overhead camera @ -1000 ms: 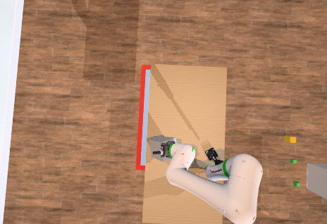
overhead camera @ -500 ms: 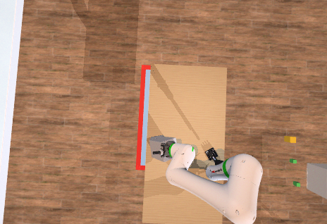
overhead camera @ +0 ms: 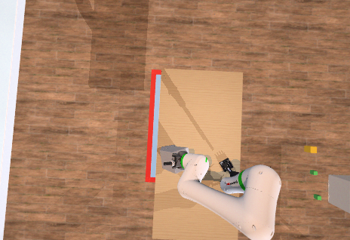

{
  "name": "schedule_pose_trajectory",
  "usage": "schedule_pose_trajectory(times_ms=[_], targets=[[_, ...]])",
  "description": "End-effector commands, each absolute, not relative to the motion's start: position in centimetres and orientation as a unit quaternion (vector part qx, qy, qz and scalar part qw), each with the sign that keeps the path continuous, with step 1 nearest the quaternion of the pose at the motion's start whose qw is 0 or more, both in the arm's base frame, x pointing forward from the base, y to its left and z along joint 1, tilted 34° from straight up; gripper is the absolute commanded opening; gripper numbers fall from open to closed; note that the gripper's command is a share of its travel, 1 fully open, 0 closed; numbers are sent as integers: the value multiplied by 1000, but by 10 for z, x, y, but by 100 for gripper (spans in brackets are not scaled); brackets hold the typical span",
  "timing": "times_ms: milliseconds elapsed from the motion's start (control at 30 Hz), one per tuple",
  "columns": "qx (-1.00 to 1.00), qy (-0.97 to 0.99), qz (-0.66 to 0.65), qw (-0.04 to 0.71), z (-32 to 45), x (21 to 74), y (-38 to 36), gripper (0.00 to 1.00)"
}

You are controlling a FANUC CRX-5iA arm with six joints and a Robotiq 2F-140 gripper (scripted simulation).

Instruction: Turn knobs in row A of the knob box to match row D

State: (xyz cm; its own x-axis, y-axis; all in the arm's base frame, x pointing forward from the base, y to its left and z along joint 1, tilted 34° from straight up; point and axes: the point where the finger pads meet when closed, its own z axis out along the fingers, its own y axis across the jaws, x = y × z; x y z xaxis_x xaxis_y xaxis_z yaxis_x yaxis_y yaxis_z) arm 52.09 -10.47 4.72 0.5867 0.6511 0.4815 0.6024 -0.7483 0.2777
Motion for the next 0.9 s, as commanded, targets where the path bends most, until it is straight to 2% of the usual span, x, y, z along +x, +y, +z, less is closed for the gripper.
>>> schedule_pose_trajectory(times_ms=[0, 867], targets=[[890, 352, 287, 42, 47, 521, -105, 100], [890, 352, 288, 42, 35, 504, -117, 100]])
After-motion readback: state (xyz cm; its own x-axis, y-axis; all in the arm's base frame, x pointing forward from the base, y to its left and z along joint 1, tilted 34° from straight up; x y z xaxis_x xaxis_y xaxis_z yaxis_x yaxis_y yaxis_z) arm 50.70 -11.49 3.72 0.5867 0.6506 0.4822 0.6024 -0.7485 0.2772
